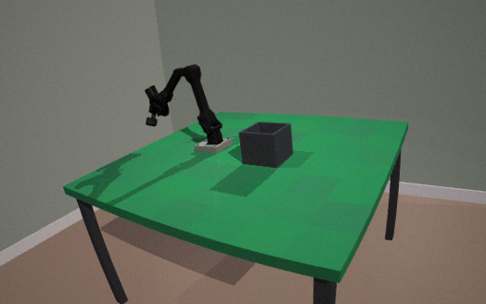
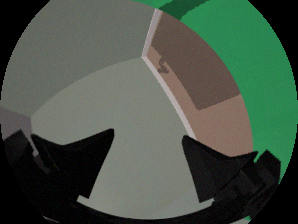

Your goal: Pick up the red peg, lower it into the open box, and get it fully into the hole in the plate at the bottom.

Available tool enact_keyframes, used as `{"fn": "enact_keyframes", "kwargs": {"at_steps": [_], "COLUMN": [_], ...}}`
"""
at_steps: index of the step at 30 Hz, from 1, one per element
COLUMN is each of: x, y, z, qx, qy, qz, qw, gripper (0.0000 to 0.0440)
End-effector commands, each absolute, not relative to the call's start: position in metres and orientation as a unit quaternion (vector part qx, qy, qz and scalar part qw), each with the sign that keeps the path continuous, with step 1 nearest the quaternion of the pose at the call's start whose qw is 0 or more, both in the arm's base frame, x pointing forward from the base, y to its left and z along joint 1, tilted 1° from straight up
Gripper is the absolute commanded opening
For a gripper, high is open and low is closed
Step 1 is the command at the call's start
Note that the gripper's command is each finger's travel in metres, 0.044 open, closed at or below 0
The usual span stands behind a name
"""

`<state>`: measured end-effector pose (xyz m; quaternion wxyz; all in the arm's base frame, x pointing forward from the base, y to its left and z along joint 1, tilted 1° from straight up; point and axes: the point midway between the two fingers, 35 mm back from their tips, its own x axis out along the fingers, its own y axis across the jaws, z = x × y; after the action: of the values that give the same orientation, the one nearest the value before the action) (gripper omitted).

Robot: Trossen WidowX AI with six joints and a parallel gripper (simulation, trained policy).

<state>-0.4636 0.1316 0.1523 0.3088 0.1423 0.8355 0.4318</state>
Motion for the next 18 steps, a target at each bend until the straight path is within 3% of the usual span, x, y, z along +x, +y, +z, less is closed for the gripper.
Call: {"fn": "enact_keyframes", "kwargs": {"at_steps": [1, 3, 18], "x": [-0.460, -0.449, -0.289], "y": [0.136, 0.150, 0.302], "z": [0.152, 0.150, 0.141], "qx": [0.147, 0.159, 0.265], "qy": [0.835, 0.834, 0.759], "qz": [0.426, 0.412, 0.294], "qw": [0.315, 0.331, 0.518], "gripper": [0.0419, 0.0440, 0.0440]}}
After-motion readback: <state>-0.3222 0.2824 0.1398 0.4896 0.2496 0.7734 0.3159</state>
